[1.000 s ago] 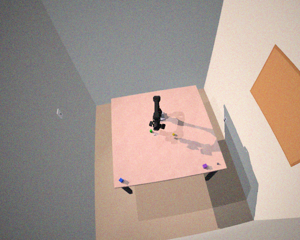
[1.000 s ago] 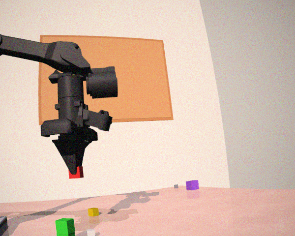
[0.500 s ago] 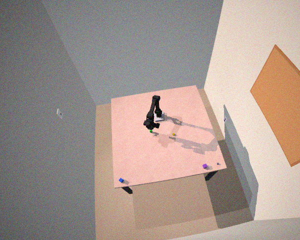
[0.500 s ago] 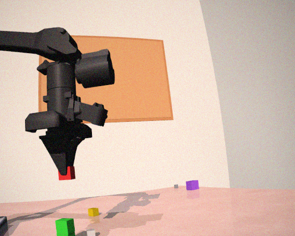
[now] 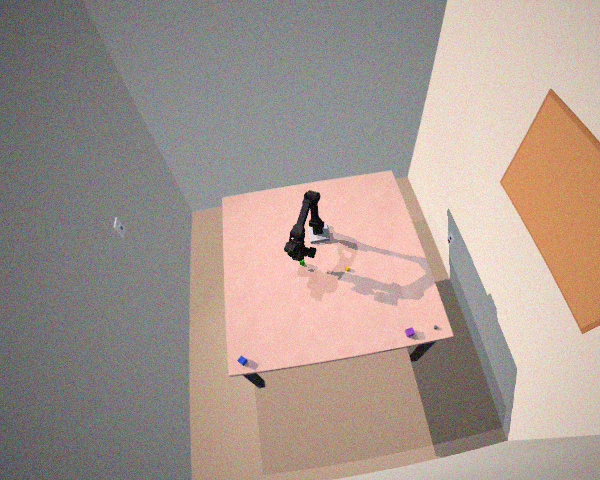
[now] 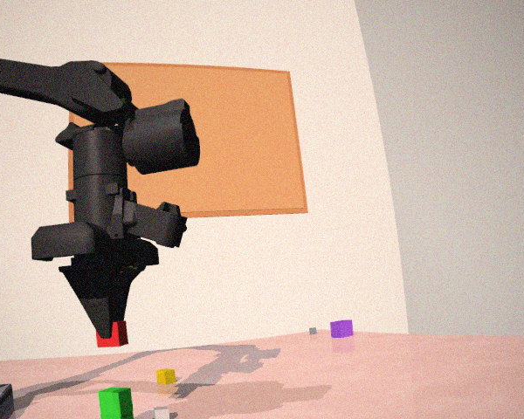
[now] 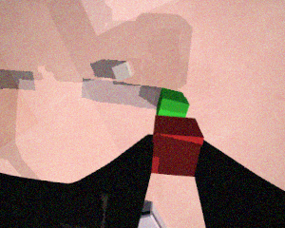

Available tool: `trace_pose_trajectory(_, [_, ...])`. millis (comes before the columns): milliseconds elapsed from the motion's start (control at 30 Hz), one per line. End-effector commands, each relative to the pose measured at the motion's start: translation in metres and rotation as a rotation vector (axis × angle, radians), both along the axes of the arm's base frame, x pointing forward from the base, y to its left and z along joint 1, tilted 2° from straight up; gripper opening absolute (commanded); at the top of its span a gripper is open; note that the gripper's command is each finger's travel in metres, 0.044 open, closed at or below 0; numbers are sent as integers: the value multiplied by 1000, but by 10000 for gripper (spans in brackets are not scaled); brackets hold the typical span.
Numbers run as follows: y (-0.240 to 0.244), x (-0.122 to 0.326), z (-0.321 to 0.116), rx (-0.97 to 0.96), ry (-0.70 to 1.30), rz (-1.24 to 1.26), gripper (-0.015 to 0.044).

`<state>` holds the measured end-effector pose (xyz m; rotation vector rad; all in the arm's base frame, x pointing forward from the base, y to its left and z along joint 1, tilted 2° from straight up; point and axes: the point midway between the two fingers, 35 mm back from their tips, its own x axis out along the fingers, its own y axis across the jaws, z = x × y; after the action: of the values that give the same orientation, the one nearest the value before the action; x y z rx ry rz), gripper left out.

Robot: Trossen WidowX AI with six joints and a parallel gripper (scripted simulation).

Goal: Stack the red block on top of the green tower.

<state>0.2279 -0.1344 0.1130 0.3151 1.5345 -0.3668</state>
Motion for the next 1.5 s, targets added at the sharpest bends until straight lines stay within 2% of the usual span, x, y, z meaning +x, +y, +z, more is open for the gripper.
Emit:
trace_pose_trajectory(0, [-1, -3, -14, 0, 7, 4, 0])
trace_pose_trajectory(400, [-2, -3, -44, 0, 7, 4, 0])
trace_pose_trajectory(1467, [-2, -3, -46, 0, 7, 4, 0])
